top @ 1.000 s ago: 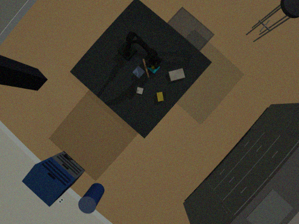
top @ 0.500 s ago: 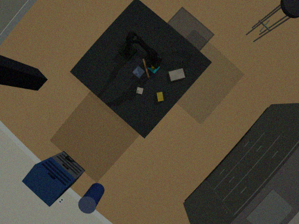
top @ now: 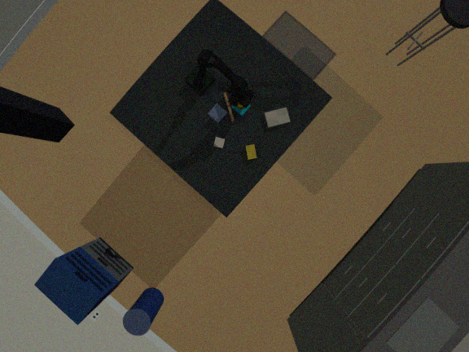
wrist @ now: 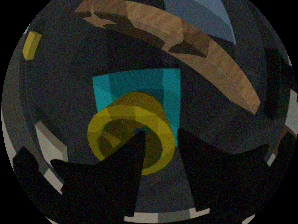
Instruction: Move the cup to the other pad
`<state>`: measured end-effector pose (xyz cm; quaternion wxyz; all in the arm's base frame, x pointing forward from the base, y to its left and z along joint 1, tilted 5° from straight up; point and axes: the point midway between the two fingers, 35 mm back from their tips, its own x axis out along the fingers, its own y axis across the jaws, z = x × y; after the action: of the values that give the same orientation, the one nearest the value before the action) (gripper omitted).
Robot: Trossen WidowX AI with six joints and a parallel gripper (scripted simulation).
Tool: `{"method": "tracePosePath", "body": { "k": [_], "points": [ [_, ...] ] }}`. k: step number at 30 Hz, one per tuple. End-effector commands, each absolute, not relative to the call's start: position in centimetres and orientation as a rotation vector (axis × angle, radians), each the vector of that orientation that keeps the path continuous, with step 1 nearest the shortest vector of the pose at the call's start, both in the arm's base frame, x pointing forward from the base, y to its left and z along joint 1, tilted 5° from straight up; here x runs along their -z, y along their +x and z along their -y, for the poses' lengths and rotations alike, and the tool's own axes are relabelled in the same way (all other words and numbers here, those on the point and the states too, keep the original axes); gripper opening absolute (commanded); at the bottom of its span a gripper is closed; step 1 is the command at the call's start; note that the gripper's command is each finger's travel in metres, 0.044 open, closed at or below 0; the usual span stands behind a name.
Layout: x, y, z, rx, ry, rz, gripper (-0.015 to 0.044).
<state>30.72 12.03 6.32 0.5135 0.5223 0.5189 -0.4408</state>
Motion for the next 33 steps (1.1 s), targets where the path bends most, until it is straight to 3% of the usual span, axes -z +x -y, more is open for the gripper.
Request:
{"method": "tracePosePath", "body": {
  "k": [1,28,33],
  "points": [
    [-6.9,30.7,-12.0,1.058,1.257,-1.245,0.0147],
    [-10.6,30.5,-11.8,1.066,1.255,-1.244,0.0147],
    [-10.2,30.5,-11.8,1.067,1.255,-1.248,0.0278]
  ]
}}
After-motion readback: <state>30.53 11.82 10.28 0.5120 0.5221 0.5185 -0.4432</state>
